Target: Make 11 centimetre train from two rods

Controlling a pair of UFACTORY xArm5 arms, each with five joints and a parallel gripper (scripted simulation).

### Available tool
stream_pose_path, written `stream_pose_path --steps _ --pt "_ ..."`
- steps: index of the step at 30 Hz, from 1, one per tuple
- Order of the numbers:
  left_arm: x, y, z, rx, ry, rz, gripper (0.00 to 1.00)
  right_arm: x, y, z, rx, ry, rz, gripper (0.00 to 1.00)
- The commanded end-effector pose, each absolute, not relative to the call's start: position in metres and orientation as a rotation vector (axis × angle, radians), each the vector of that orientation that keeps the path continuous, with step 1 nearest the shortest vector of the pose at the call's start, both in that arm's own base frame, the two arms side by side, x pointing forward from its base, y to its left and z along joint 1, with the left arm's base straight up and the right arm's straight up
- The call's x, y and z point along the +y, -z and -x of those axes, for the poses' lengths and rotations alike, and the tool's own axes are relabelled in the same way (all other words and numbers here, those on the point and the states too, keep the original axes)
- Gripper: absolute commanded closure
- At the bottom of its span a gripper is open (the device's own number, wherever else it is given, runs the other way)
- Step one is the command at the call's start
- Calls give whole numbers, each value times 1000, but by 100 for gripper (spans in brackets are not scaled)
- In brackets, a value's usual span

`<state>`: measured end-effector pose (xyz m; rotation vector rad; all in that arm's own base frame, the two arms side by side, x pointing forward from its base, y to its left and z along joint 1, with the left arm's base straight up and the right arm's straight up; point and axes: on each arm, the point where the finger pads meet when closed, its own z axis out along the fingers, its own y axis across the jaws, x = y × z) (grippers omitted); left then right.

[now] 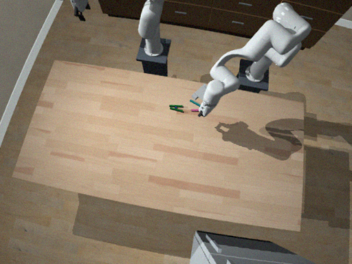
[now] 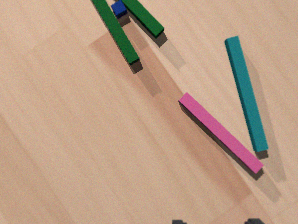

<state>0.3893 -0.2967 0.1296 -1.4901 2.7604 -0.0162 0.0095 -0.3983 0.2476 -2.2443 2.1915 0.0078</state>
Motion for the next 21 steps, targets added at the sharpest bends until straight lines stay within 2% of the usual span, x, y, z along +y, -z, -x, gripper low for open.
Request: stream_pose_path --steps 1,21 --pt "-329 -132 -400 2877 8 1255 72 -400 -250 -10 2195 0 2248 0" --pt "-426 -127 -408 3099 8 490 72 -400 -250 -10 2195 0 2248 0"
